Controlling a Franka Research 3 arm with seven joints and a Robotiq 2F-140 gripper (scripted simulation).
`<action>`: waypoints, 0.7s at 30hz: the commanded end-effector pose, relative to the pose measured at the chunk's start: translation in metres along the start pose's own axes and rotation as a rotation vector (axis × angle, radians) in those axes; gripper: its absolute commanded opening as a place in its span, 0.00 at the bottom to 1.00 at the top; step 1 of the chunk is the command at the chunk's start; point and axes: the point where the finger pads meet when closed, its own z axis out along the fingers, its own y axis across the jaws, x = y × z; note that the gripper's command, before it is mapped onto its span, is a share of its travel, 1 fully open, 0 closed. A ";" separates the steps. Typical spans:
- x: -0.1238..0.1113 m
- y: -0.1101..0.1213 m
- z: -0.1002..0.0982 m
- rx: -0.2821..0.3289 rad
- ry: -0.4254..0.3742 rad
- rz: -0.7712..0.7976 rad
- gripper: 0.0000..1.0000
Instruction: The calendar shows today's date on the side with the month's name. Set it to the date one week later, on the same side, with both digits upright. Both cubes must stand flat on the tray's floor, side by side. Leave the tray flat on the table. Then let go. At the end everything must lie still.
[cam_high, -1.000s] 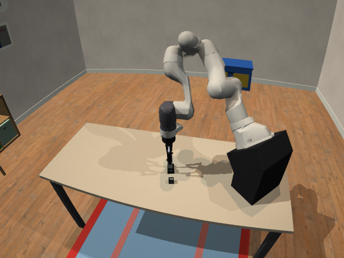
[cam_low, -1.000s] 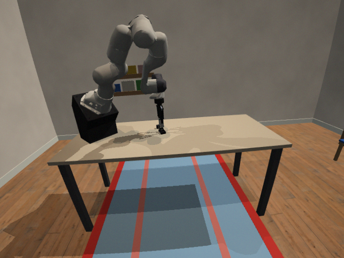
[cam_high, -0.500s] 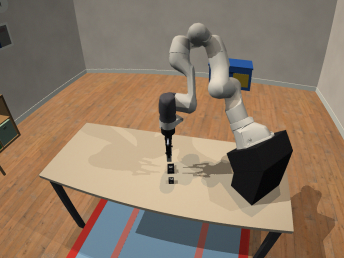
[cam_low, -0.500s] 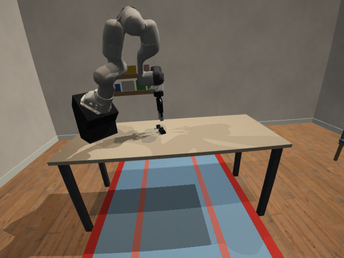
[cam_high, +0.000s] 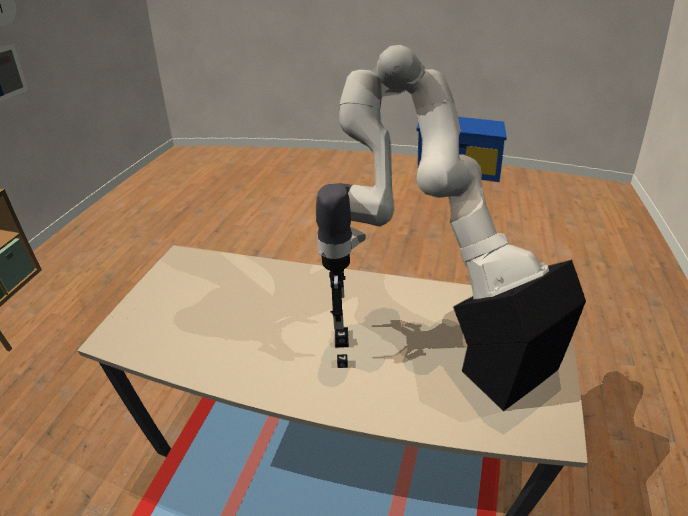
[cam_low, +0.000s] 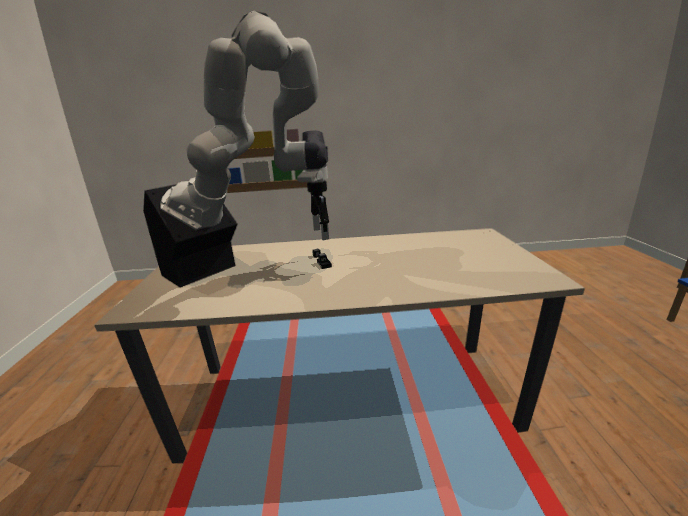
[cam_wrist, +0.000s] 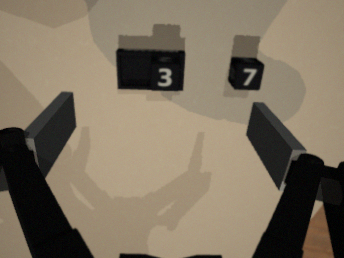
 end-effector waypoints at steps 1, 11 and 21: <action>0.000 0.001 -0.001 -0.005 0.002 -0.025 1.00; 0.000 0.000 0.000 -0.001 0.001 -0.013 1.00; -0.002 0.005 -0.001 -0.008 -0.002 -0.185 1.00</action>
